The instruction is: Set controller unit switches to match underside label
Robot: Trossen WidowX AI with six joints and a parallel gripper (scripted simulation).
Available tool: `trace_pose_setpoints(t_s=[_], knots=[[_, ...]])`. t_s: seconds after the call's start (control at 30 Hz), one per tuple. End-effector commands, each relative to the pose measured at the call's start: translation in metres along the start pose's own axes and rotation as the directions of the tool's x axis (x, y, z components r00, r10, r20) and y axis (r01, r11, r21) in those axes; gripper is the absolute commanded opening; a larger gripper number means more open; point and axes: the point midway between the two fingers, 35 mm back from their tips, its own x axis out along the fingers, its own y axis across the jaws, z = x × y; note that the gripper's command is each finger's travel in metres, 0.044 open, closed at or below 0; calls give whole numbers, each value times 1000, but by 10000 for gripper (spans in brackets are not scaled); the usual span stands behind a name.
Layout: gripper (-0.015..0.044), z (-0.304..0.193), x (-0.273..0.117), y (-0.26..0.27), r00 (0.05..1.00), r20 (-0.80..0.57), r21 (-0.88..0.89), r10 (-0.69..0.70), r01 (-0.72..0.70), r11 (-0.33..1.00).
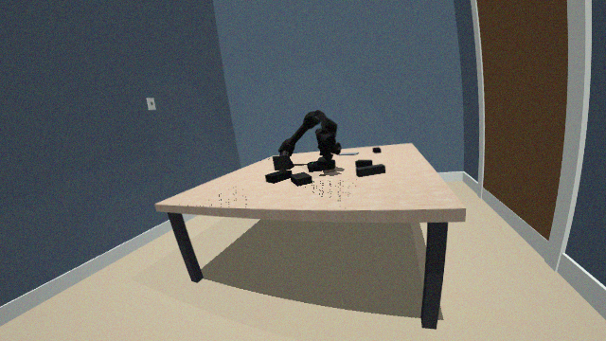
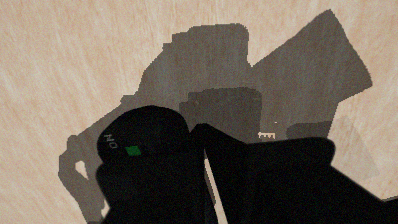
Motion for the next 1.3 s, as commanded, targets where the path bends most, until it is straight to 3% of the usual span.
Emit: trace_pose_setpoints(t_s=[0.0,1.27], knots=[[0,-2,7,8,1000,-15,14,15,-15,1000],[0,-5,15,34,1000,-15,15,17,-17,1000]])
